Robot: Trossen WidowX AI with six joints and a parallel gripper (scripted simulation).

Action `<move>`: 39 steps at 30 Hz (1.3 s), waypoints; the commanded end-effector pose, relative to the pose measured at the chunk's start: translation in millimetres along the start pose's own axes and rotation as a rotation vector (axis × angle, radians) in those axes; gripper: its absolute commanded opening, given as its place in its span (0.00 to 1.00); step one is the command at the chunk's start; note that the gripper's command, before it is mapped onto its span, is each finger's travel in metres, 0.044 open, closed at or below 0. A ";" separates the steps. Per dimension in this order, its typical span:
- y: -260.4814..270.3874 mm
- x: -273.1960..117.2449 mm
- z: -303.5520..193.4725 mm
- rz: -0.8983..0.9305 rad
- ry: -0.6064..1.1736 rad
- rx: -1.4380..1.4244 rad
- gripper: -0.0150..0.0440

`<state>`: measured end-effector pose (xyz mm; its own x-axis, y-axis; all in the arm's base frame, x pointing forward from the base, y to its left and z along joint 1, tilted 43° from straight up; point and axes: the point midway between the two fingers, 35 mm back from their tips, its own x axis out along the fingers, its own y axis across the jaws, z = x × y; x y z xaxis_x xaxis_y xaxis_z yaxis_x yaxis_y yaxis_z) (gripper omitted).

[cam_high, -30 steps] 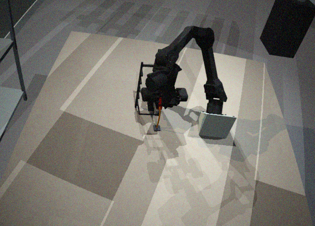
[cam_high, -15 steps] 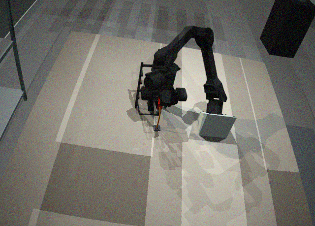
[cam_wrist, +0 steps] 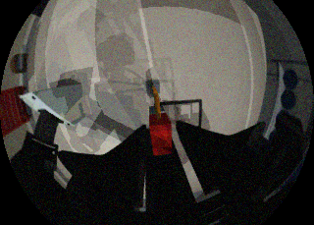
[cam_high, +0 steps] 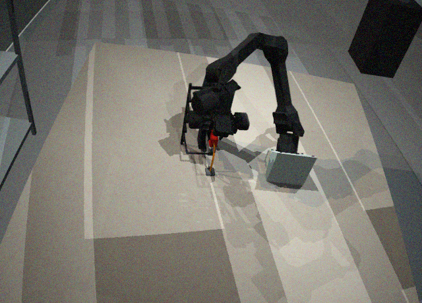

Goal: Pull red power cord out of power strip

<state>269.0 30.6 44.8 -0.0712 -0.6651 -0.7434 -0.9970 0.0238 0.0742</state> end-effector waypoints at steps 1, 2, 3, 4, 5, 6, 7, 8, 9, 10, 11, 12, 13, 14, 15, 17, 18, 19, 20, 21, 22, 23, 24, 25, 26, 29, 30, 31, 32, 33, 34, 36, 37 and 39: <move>0.7 -0.1 -7.8 -0.001 0.004 -0.004 0.53; 0.8 0.0 -9.1 -0.001 0.004 -0.004 0.53; 0.9 0.0 -9.9 -0.001 0.004 -0.004 0.53; 0.9 0.0 -10.2 -0.001 0.004 -0.004 0.53; 0.9 0.0 -10.2 -0.001 0.004 -0.004 0.53; 0.9 0.2 -10.2 -0.001 0.004 -0.004 0.53; 0.9 0.7 -10.2 -0.001 0.004 -0.004 0.53; 0.9 1.4 -10.2 -0.001 0.004 -0.004 0.53; 0.9 2.3 -10.2 -0.001 0.004 -0.004 0.53; 0.9 3.3 -10.2 -0.001 0.004 -0.004 0.53; 0.9 4.7 -10.2 -0.001 0.004 -0.004 0.53; 0.9 6.2 -10.3 -0.001 0.004 -0.004 0.53; 0.9 7.9 -10.3 -0.001 0.004 -0.004 0.53; 0.9 9.5 -10.3 -0.001 0.004 -0.004 0.53; 0.9 10.9 -10.3 -0.001 0.005 -0.004 0.53; 0.9 12.0 -10.3 -0.001 0.005 -0.004 0.53; 0.9 12.0 -10.3 -0.001 0.005 -0.004 0.53; 1.0 9.6 -10.2 0.002 0.002 -0.001 0.48; 1.0 9.6 -10.2 0.002 0.002 -0.001 0.44; 1.0 9.6 -10.2 0.002 0.002 -0.001 0.39; 1.0 9.6 -10.2 0.002 0.002 -0.001 0.35; 1.0 9.6 -10.2 0.002 0.002 -0.001 0.34; 1.0 9.6 -10.2 0.002 0.002 -0.001 0.32; 1.0 9.6 -10.2 0.002 0.002 -0.001 0.31; 1.0 9.6 -10.2 0.002 0.002 -0.001 0.30; 1.0 9.6 -10.2 0.002 0.002 -0.001 0.27; 1.0 9.6 -10.2 0.002 0.002 -0.001 0.26; 1.0 9.6 -10.0 0.002 0.002 -0.001 0.25; 0.9 9.6 -9.4 0.002 0.002 -0.001 0.25; 0.8 9.5 -8.6 0.002 0.002 -0.001 0.25; 0.7 9.5 -7.6 0.002 0.002 -0.001 0.25; 0.4 9.3 -4.8 0.002 0.001 -0.001 0.25; 0.2 9.3 -3.2 0.002 0.001 -0.001 0.25; -0.1 9.1 0.1 0.001 0.001 -0.001 0.25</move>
<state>267.9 16.7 43.3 -0.0751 -0.6764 -0.7327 -0.9966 0.0251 0.0790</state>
